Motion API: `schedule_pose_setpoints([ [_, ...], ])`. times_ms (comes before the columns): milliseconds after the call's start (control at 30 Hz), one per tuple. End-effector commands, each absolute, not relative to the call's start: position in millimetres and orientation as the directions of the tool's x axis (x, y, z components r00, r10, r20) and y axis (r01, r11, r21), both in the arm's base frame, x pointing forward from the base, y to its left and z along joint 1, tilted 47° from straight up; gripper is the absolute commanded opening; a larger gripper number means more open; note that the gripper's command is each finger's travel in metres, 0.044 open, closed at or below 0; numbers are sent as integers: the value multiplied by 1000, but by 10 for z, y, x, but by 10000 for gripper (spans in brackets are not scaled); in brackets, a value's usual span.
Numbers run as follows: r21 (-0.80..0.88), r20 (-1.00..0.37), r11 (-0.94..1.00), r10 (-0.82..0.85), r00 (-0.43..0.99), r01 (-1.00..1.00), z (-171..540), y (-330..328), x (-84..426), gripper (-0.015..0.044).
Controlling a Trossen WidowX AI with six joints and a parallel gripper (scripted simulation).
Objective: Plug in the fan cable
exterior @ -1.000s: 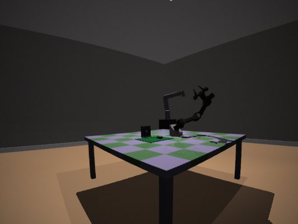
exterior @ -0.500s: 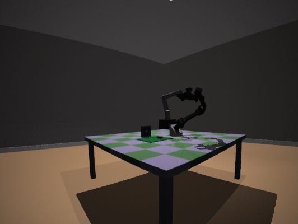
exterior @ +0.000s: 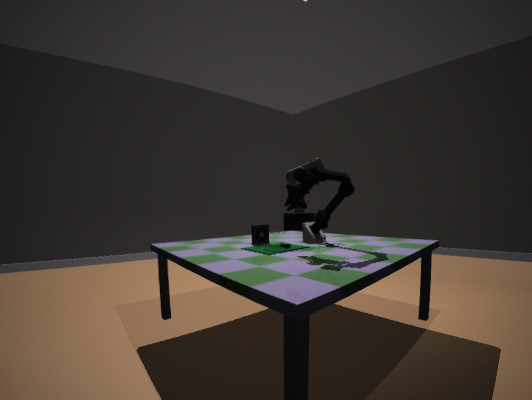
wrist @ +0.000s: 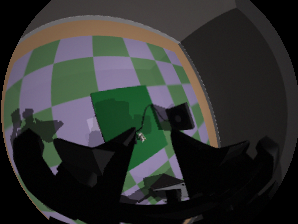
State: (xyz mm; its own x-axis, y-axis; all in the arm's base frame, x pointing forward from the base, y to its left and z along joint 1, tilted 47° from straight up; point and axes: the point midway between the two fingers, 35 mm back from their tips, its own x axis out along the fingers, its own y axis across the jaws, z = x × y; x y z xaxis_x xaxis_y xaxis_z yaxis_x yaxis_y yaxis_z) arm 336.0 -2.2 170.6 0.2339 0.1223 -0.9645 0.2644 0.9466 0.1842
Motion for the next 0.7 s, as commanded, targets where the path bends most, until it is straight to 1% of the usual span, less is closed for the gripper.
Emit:
schedule_pose_setpoints([
  [0, 268, -963, 949, 267, 26, 167, 1257, 93, 3317, 210],
  [133, 422, -882, 900, 436, -180, 110, 831, 231, 3222, 210],
  [300, 635, -685, 760, 637, -354, 139, 408, 393, 3093, 210],
  [367, 683, -623, 712, 684, -379, 162, 315, 431, 3065, 210],
  [400, 689, -615, 706, 690, -382, 165, 303, 436, 3061, 210],
  [667, 689, -615, 706, 690, -382, 165, 203, 539, 3043, 210],
])
